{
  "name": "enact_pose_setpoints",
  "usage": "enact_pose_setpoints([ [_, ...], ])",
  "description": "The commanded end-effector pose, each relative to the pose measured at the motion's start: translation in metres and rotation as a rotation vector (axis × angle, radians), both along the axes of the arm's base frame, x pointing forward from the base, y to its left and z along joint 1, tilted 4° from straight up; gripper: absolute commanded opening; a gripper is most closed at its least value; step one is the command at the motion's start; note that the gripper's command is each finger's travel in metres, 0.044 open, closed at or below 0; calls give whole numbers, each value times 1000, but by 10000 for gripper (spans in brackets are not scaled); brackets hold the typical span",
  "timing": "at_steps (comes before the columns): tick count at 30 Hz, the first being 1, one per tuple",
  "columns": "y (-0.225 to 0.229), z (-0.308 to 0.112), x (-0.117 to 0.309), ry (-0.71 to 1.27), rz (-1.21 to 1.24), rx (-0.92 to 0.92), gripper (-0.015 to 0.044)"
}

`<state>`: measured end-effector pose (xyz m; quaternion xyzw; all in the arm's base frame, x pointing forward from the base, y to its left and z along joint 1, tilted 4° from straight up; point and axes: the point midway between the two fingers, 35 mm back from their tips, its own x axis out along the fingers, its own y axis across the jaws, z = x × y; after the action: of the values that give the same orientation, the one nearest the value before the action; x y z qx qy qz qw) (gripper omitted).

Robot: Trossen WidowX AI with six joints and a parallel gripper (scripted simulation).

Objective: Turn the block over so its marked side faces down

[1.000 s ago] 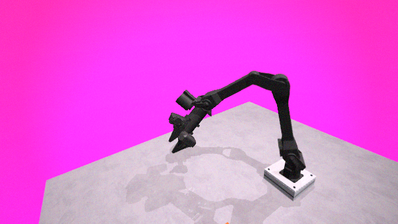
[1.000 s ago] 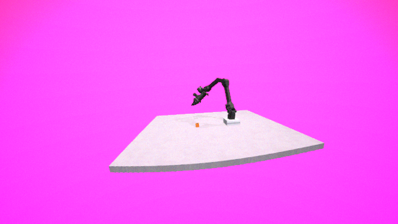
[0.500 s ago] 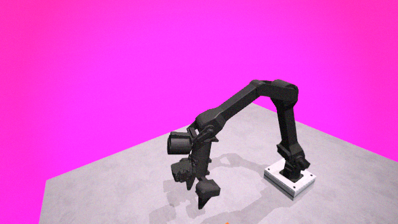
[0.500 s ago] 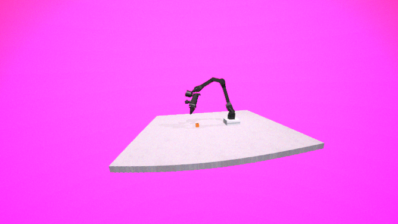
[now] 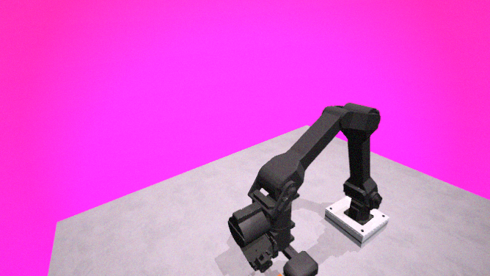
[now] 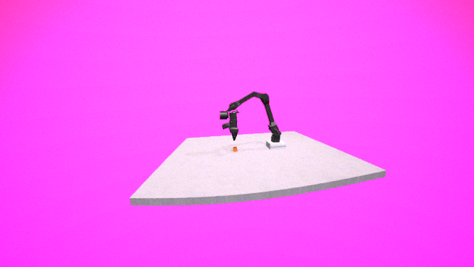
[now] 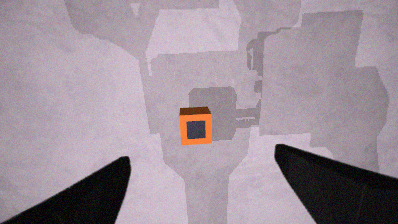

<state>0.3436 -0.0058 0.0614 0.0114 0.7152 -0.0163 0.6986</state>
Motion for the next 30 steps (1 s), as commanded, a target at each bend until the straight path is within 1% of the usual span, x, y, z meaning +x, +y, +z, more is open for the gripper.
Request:
enact_pose_setpoints([
  [1,-1,-28,-6,23,-6,-7,440],
  [30,0,-74,-8,23,-6,-7,440],
])
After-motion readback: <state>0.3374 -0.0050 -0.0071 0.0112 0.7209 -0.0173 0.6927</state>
